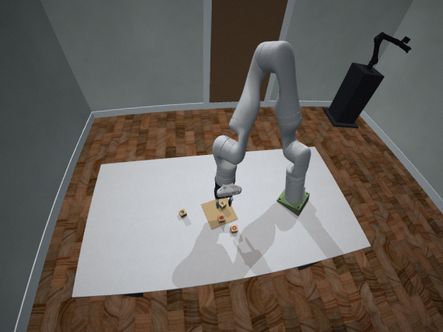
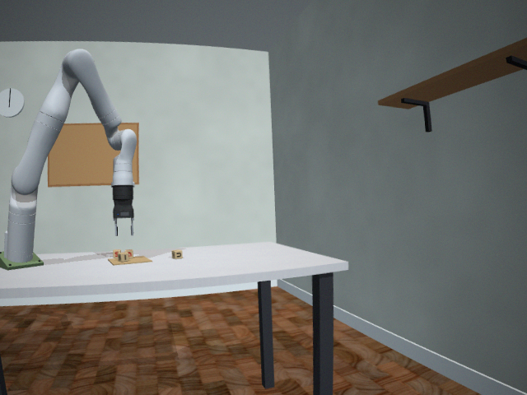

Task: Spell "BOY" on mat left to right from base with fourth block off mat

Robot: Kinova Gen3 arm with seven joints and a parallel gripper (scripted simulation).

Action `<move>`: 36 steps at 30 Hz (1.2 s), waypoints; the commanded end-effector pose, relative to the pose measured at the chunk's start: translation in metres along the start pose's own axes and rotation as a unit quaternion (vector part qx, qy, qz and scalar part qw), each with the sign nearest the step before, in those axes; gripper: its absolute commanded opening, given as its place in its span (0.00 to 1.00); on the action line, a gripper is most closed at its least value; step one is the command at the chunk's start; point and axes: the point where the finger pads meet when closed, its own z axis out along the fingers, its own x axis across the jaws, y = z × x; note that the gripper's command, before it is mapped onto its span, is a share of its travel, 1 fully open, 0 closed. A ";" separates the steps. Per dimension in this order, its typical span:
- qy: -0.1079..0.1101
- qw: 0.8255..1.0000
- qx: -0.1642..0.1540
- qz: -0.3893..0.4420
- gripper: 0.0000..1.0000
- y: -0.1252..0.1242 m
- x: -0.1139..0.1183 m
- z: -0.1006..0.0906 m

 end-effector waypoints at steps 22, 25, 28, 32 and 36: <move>0.001 0.945 0.006 0.328 1.00 0.025 -0.003 -0.002; 0.000 0.931 0.007 0.364 1.00 0.028 -0.004 -0.002; 0.000 0.919 0.008 0.395 1.00 0.031 -0.005 -0.002; -0.001 0.903 0.009 0.429 1.00 0.035 -0.006 -0.002; -0.002 0.897 0.009 0.443 1.00 0.036 -0.006 -0.002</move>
